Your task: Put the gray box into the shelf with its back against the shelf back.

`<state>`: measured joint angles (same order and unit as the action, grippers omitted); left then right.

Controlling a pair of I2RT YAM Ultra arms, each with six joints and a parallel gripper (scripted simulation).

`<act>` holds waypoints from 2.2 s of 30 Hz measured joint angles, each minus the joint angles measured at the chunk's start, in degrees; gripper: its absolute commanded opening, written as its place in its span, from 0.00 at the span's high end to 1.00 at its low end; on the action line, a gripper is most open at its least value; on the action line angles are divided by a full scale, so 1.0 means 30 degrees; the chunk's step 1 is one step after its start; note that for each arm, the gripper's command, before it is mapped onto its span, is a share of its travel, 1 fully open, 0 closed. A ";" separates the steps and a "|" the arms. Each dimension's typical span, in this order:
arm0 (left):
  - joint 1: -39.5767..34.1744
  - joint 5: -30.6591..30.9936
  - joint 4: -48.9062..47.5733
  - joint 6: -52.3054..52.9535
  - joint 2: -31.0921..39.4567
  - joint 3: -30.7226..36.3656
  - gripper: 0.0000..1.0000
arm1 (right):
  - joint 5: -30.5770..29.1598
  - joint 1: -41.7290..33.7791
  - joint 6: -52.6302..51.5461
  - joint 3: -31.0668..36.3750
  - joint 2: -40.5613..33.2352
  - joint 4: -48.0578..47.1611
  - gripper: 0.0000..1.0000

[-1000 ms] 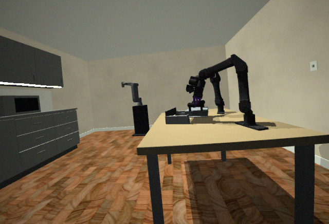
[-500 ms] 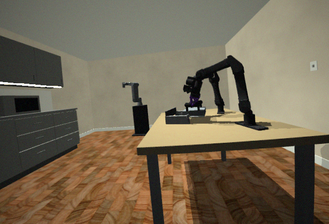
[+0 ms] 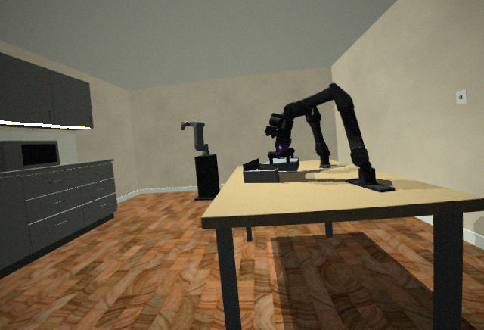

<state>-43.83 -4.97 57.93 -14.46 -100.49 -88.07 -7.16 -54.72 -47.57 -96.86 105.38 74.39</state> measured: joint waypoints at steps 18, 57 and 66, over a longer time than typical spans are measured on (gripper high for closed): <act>0.0386 0.0102 0.0430 0.0379 -0.2084 -0.2572 0.84 | 0.0117 0.1107 0.1093 -0.1996 0.1523 0.0313 0.84; 0.1086 0.0284 0.2382 0.0998 -0.7104 -0.9646 0.84 | 0.0379 0.3118 0.3089 -0.7723 0.5537 0.1719 0.84; 0.1188 0.0342 0.3147 0.1107 -0.8349 -1.1621 0.84 | 0.0444 0.3475 0.3461 -0.9296 0.6535 0.2310 0.84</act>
<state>-40.27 -3.95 67.37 -11.14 -125.54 -122.93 -5.82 -44.29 -37.19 -124.75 124.99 81.32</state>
